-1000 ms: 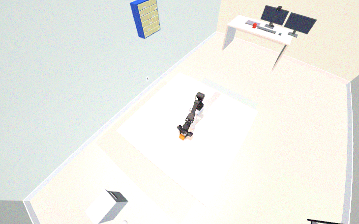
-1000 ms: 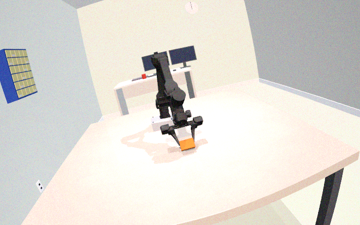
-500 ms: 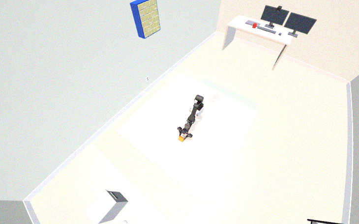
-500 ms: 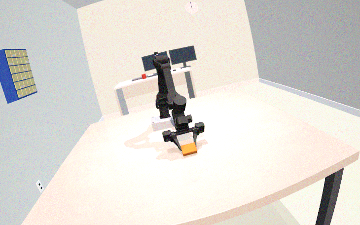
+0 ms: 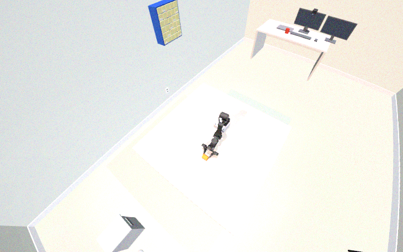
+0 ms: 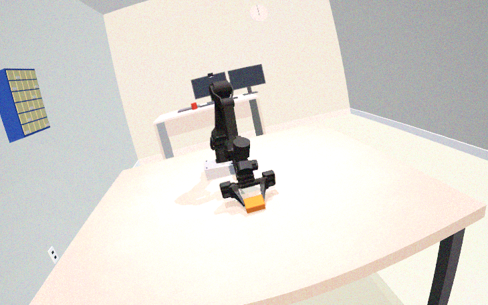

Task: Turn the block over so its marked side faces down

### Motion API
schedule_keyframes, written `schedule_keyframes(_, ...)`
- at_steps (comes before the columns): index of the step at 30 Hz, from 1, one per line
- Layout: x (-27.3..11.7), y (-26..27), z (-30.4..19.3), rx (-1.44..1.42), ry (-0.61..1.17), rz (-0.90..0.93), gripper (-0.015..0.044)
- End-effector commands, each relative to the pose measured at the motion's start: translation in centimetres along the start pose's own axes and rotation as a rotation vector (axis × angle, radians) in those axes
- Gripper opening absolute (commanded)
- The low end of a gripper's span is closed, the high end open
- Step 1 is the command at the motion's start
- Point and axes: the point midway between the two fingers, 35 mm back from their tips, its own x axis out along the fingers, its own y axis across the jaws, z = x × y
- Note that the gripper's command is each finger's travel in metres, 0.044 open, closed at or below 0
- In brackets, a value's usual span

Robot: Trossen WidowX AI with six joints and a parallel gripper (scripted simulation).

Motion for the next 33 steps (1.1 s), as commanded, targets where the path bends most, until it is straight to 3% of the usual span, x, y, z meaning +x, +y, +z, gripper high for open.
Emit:
schedule_keyframes(1,-0.61,-0.18,-0.36,0.001,-0.045,-0.007,0.0000)
schedule_keyframes(22,-1.06,-0.20,-0.10,0.006,-0.090,-0.008,0.0000)
schedule_keyframes(33,-1.06,-0.20,-0.10,0.006,-0.090,-0.008,0.0289)
